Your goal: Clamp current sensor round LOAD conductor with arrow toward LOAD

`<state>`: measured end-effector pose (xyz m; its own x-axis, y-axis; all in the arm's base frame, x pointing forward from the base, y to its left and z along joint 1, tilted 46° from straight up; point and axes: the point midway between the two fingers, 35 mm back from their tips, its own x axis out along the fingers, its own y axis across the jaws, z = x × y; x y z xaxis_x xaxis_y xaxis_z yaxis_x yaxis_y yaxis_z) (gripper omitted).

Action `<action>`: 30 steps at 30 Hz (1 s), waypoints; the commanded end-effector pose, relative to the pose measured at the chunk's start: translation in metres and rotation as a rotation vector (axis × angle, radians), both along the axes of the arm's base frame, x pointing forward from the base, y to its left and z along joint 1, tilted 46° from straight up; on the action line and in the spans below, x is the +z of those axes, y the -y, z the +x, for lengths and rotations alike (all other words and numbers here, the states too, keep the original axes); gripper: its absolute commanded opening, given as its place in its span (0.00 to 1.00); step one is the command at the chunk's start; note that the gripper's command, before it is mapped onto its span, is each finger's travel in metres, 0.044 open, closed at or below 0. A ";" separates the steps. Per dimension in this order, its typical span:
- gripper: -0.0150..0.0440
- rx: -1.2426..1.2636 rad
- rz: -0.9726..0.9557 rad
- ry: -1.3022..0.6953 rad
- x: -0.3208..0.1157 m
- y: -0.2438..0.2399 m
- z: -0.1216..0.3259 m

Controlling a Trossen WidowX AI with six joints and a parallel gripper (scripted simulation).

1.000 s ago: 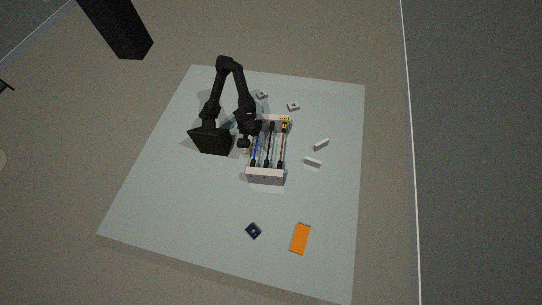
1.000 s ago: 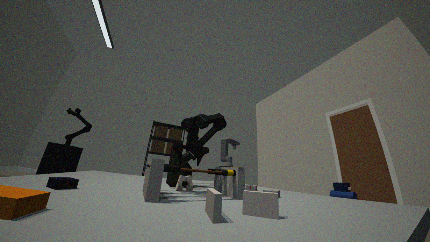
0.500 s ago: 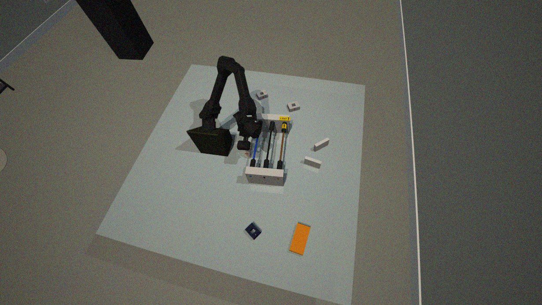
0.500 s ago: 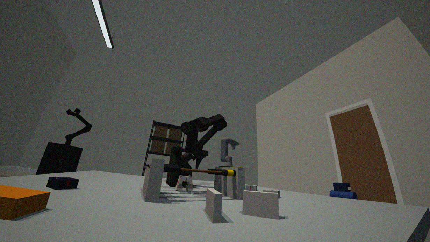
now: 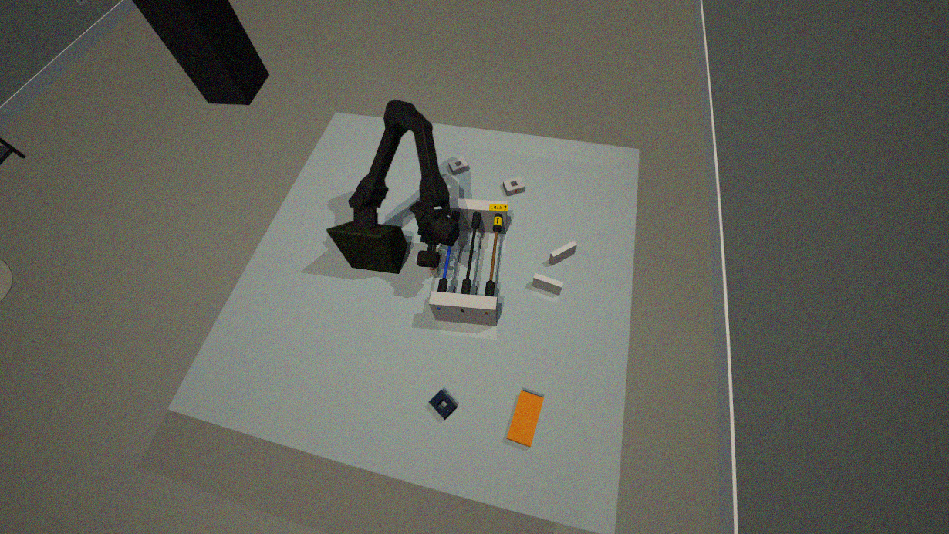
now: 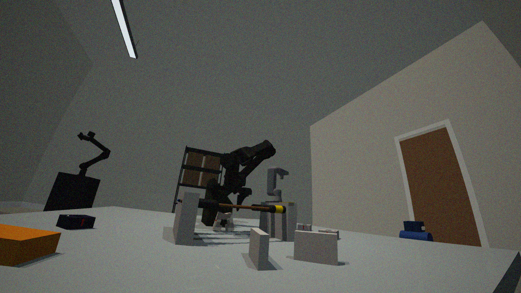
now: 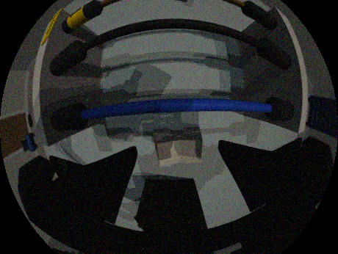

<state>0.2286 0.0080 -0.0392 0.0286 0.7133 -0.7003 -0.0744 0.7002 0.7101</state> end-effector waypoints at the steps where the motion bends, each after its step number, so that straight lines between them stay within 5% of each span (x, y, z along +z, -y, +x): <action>1: 1.00 -0.004 0.009 -0.013 -0.005 -0.007 -0.004; 12: 1.00 -0.004 0.012 -0.014 -0.013 -0.017 -0.005; 17: 0.78 0.002 0.005 -0.002 -0.011 -0.014 -0.002; 30: 0.63 0.002 0.005 -0.002 -0.011 -0.014 -0.002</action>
<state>0.2270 0.0216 -0.0505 0.0262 0.7165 -0.6971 -0.0734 0.6969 0.7134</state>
